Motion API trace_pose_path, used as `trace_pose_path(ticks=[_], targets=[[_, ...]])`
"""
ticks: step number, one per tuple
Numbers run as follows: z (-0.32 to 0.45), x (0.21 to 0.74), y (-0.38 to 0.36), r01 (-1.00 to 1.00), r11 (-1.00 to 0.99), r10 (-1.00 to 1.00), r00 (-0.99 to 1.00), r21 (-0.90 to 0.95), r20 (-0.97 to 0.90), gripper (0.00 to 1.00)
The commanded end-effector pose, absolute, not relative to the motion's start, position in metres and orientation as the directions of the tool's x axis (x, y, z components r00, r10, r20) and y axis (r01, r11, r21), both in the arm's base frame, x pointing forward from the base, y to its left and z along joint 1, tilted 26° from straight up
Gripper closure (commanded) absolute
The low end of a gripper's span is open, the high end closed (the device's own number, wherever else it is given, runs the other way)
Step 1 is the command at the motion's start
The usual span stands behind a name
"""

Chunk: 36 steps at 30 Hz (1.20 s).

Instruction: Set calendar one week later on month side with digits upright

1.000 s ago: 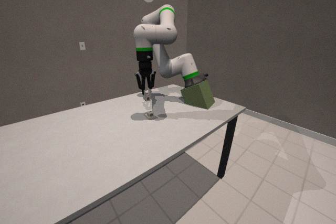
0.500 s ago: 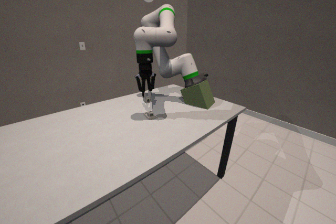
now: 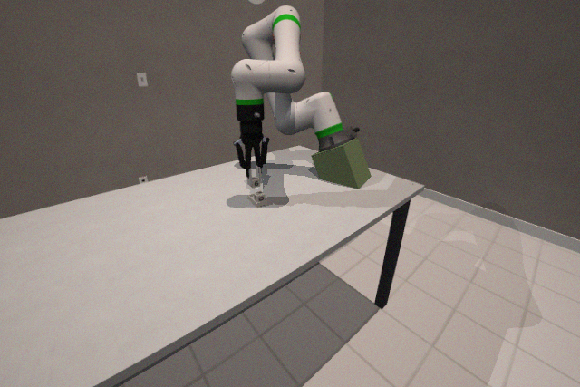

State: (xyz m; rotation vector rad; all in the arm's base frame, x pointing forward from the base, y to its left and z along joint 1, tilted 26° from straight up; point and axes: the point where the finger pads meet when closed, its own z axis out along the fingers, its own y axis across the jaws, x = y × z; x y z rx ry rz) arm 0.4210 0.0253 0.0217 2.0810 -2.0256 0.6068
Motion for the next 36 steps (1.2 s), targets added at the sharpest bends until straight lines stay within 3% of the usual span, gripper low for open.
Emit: trace_pose_path(ticks=[1,36], targets=[[0.0143,0.4232,0.0222,-0.986,-0.06,-0.915,-0.009,-0.156,0.404,0.83],[0.0113,0.4238,0.0208,-0.986,-0.06,-0.915,-0.009,-0.156,0.404,0.83]])
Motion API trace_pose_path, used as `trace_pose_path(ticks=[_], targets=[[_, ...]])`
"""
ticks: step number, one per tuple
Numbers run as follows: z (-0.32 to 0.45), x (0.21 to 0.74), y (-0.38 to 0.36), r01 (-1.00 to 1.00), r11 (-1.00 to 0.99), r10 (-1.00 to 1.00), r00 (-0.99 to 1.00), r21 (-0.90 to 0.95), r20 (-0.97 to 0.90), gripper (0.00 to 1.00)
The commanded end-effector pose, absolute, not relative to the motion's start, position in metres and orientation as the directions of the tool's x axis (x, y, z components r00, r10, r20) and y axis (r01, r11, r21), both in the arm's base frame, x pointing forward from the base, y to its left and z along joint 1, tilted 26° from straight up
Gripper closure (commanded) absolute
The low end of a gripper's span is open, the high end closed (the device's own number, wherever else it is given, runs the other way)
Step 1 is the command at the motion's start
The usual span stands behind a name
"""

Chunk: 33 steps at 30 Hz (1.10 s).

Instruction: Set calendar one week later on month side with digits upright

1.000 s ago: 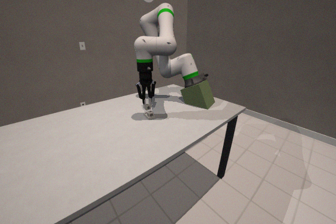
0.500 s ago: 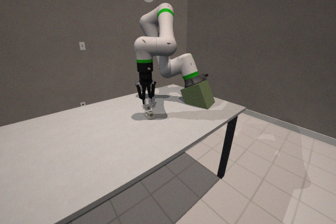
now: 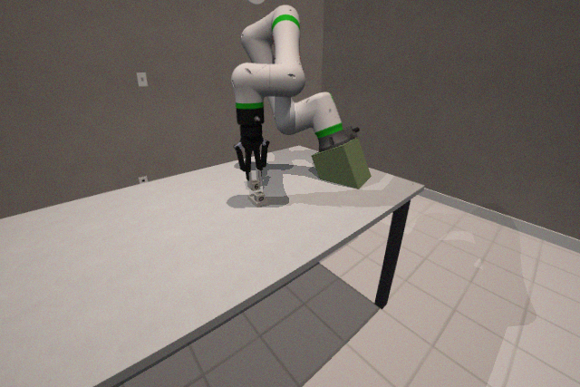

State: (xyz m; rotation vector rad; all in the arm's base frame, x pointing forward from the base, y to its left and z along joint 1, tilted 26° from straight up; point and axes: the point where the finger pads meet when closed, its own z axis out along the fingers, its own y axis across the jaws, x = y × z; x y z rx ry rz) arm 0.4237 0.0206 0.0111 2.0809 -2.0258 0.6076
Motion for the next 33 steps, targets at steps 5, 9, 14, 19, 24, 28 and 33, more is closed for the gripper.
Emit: trace_pose_path(ticks=[5,9,14,19,24,28,33], targets=[[0.0113,0.4238,0.0208,-0.986,-0.06,-0.915,-0.009,-0.156,0.404,0.83],[0.0113,0.4238,0.0208,-0.986,-0.06,-0.915,-0.009,-0.156,0.404,0.83],[0.011,0.4238,0.0207,-0.986,-0.06,-0.915,-0.009,-0.156,0.404,0.83],[0.0097,0.4241,0.0201,-0.986,-0.06,-0.915,-0.009,-0.156,0.404,0.83],[0.0084,0.4243,0.0195,-0.986,-0.06,-0.915,-0.009,-0.156,0.404,0.83],[0.0059,0.4248,0.0185,-0.986,-0.06,-0.915,-0.009,-0.156,0.404,0.83],[0.0022,0.4255,0.0168,-0.986,-0.06,-0.915,-0.009,-0.156,0.404,0.83]])
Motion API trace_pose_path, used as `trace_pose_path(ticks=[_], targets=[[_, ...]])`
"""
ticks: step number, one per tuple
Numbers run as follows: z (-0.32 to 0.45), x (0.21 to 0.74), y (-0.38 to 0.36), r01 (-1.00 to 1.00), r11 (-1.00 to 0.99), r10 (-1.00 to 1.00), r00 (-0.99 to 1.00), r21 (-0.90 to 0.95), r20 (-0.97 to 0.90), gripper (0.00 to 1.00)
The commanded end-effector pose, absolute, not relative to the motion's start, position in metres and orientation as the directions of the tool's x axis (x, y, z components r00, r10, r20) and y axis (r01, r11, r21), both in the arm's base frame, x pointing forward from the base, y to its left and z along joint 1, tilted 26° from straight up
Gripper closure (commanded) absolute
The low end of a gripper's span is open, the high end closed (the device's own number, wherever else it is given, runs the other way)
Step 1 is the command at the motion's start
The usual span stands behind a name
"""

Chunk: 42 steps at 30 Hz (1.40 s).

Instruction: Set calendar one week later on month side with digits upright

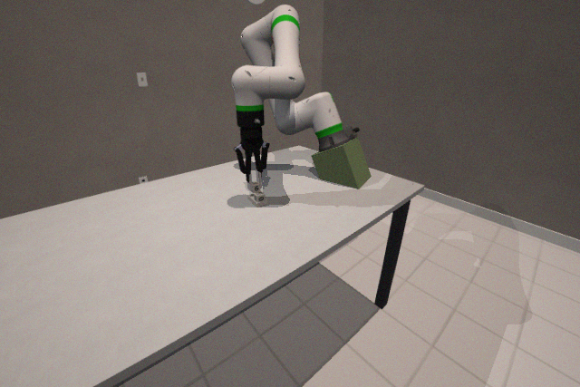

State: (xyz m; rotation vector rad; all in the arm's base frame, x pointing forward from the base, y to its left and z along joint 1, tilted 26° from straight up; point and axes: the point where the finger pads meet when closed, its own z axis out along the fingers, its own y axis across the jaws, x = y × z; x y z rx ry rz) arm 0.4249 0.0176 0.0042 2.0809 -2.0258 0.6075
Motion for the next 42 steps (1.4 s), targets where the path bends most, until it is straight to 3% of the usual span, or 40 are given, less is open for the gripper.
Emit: trace_pose_path(ticks=[1,42], targets=[[0.001,0.426,0.016,-0.986,-0.06,-0.915,-0.009,-0.156,0.404,0.83],[-0.012,0.428,0.011,-0.986,-0.06,-0.915,-0.009,-0.156,0.404,0.83]])
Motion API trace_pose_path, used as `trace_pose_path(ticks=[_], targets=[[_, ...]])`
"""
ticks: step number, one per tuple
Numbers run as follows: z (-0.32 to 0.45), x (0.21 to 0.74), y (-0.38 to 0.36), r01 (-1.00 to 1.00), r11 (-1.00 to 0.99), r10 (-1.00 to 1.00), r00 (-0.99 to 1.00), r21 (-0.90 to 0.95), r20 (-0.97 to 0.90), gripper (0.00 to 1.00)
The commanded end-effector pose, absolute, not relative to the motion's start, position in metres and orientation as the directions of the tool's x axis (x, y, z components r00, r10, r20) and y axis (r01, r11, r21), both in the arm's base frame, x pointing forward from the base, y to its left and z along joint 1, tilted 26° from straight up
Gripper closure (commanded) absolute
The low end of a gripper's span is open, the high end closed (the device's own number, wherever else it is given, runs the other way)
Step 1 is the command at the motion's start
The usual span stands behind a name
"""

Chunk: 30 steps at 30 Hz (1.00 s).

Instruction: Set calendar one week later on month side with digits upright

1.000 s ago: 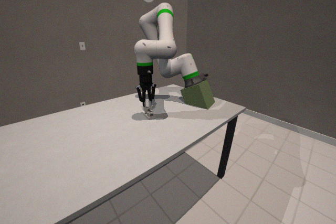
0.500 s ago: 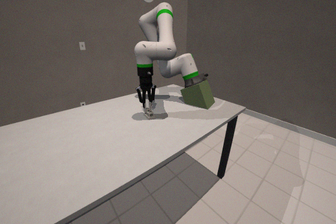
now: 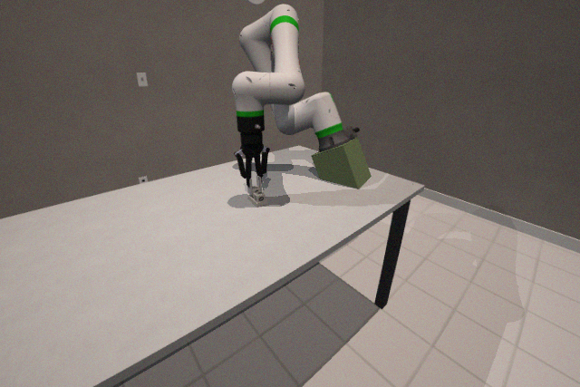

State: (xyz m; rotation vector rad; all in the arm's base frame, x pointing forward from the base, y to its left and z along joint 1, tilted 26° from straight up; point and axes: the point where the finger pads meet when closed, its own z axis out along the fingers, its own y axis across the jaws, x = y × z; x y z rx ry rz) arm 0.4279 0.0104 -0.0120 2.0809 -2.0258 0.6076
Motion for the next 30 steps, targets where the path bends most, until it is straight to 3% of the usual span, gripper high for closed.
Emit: trace_pose_path(ticks=[1,30], targets=[[-0.0119,0.4281,0.0106,-0.986,-0.06,-0.915,-0.009,-0.156,0.404,0.83],[-0.0168,0.429,0.0084,-0.986,-0.06,-0.915,-0.009,-0.156,0.404,0.83]])
